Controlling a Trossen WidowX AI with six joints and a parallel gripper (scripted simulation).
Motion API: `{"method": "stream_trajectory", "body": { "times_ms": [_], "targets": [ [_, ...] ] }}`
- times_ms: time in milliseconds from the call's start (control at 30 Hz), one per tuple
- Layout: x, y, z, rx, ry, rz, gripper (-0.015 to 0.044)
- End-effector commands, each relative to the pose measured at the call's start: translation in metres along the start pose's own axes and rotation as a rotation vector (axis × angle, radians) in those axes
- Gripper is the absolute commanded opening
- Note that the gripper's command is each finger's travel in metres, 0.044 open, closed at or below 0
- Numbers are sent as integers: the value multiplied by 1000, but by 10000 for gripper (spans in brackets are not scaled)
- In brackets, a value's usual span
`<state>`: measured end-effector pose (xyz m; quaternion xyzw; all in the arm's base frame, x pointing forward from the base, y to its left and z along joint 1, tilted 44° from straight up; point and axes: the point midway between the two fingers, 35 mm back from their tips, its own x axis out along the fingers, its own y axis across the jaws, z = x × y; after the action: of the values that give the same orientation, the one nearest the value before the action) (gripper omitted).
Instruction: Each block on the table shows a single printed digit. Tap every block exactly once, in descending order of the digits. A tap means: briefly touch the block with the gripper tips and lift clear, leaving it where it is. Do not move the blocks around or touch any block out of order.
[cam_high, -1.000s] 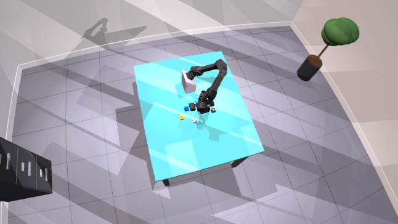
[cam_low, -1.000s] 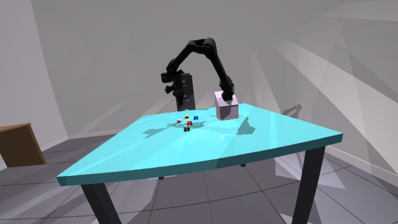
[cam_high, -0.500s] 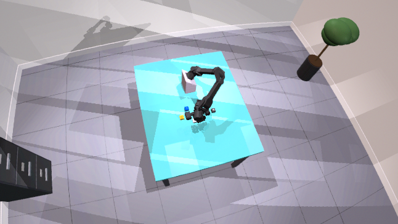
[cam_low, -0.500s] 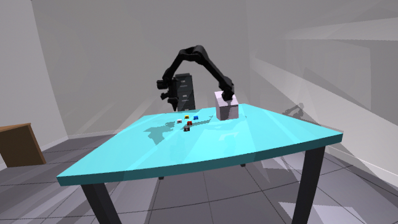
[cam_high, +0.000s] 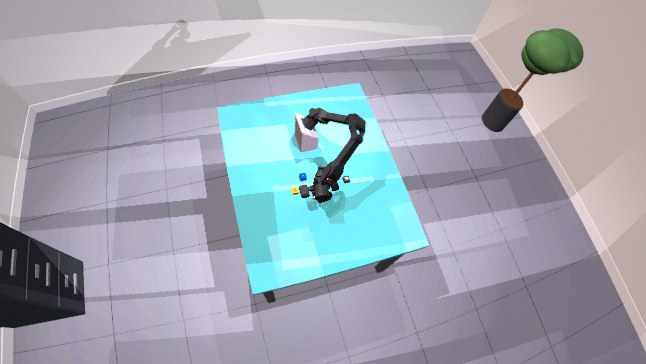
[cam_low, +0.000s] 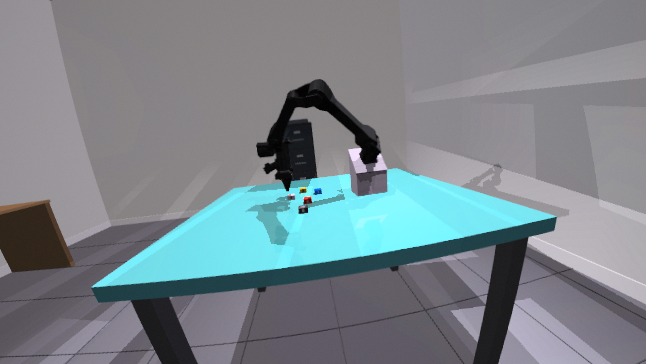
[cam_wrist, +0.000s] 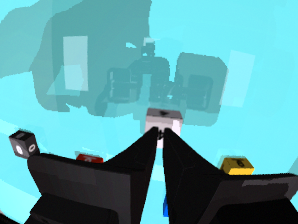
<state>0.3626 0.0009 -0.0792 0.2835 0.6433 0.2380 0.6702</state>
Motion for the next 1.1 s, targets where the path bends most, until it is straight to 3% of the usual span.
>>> {"method": "stream_trajectory", "body": {
  "times_ms": [0,533,667,900,1067],
  "targets": [
    [10,0,-4,12,9,8,20],
    [23,0,-5,12,9,9,20],
    [-7,-1,-4,12,9,8,20],
    [-10,-1,-4,12,9,7,20],
    [-85,-2,-3,12,9,4,20]
  ]
}}
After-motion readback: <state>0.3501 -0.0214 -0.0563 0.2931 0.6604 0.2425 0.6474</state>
